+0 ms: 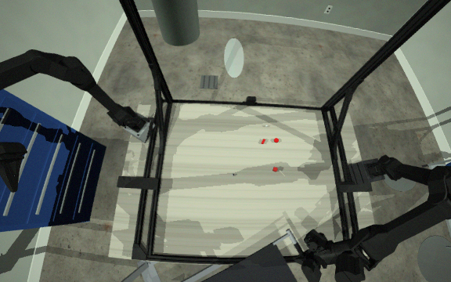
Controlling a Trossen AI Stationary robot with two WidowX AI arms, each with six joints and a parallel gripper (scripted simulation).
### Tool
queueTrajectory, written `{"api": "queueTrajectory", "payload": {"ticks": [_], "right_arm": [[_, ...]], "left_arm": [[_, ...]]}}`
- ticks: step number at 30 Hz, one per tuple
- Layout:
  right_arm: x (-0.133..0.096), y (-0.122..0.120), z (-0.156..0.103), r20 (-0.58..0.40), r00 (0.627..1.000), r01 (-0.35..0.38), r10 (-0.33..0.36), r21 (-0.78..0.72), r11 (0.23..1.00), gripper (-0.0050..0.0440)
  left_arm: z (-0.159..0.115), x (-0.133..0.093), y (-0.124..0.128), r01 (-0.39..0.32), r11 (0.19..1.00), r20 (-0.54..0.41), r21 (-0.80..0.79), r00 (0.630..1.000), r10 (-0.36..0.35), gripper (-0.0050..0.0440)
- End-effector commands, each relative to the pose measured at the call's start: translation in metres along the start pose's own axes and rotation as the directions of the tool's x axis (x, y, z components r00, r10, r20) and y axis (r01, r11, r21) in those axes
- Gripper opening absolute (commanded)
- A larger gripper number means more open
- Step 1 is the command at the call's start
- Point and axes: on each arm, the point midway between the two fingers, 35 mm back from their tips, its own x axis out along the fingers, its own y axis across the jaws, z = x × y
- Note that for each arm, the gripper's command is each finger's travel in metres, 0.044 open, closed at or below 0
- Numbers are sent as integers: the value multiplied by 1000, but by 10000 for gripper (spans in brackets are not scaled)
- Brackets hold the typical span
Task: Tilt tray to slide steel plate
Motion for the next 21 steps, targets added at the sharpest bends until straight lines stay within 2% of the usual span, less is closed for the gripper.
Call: {"api": "queueTrajectory", "payload": {"ticks": [1, 21], "right_arm": [[0, 0, 0, 0, 1000, 0, 0, -2, 1000, 440], [0, 0, 0, 0, 1000, 0, 0, -2, 1000, 440]], "left_arm": [[0, -13, 13, -31, 1000, -3, 0, 1000, 31, 0], [0, -19, 20, -43, 999, -3, 1, 999, 43, 0]]}}
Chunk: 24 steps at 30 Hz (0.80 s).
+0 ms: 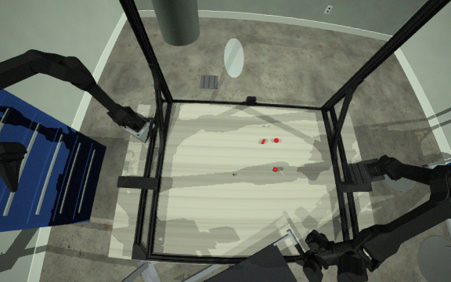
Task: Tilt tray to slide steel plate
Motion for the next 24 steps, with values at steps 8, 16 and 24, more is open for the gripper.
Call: {"api": "queueTrajectory", "payload": {"ticks": [8, 16, 24], "right_arm": [[0, 0, 0, 0, 1000, 0, 0, -2, 1000, 440], [0, 0, 0, 0, 1000, 0, 0, -2, 1000, 440], [0, 0, 0, 0, 1000, 0, 0, -2, 1000, 440]], "left_arm": [[-1, -14, 15, -40, 999, -3, 0, 999, 40, 0], [-1, -14, 15, -43, 999, -3, 0, 999, 43, 0], [-1, -17, 18, -47, 999, -3, 0, 999, 47, 0]]}}
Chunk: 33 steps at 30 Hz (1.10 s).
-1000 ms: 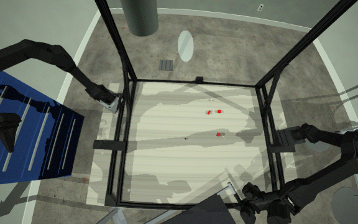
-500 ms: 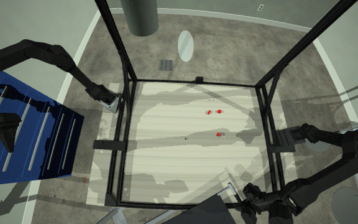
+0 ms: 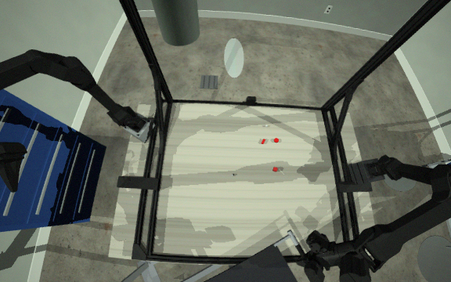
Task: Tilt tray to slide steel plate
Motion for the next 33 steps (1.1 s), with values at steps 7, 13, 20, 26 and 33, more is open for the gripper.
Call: {"api": "queueTrajectory", "payload": {"ticks": [7, 13, 20, 26, 33], "right_arm": [[0, 0, 0, 0, 1000, 0, 0, -2, 1000, 440], [0, 0, 0, 0, 1000, 0, 0, -2, 1000, 440], [0, 0, 0, 0, 1000, 0, 0, -2, 1000, 440], [0, 0, 0, 0, 1000, 0, 0, -2, 1000, 440], [0, 0, 0, 0, 1000, 0, 0, -2, 1000, 440]], "left_arm": [[-1, -15, 17, -37, 999, -2, 0, 999, 37, 0], [-1, -18, 21, -42, 999, -2, 0, 999, 42, 0], [-1, -18, 21, -49, 999, -2, 0, 999, 49, 0], [-1, -18, 21, -52, 999, -2, 0, 999, 52, 0], [-1, -21, 24, -54, 999, -2, 0, 999, 54, 0]]}}
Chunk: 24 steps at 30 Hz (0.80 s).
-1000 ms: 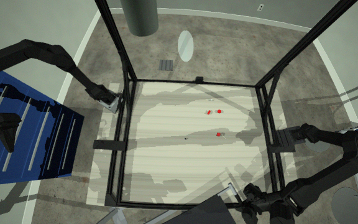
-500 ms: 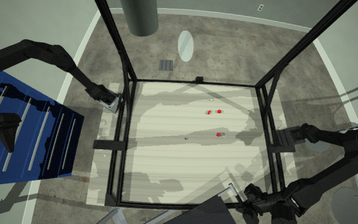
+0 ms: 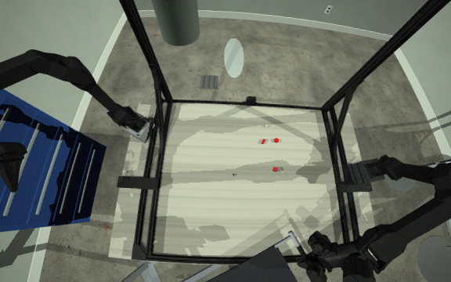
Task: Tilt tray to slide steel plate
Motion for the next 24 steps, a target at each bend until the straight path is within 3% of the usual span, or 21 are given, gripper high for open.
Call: {"api": "queueTrajectory", "payload": {"ticks": [1, 24], "right_arm": [[0, 0, 0, 0, 1000, 0, 0, -2, 1000, 440], [0, 0, 0, 0, 1000, 0, 0, -2, 1000, 440]], "left_arm": [[-1, -14, 16, -39, 999, -3, 0, 999, 39, 0], [0, -19, 22, -58, 998, -2, 0, 998, 58, 0]]}}
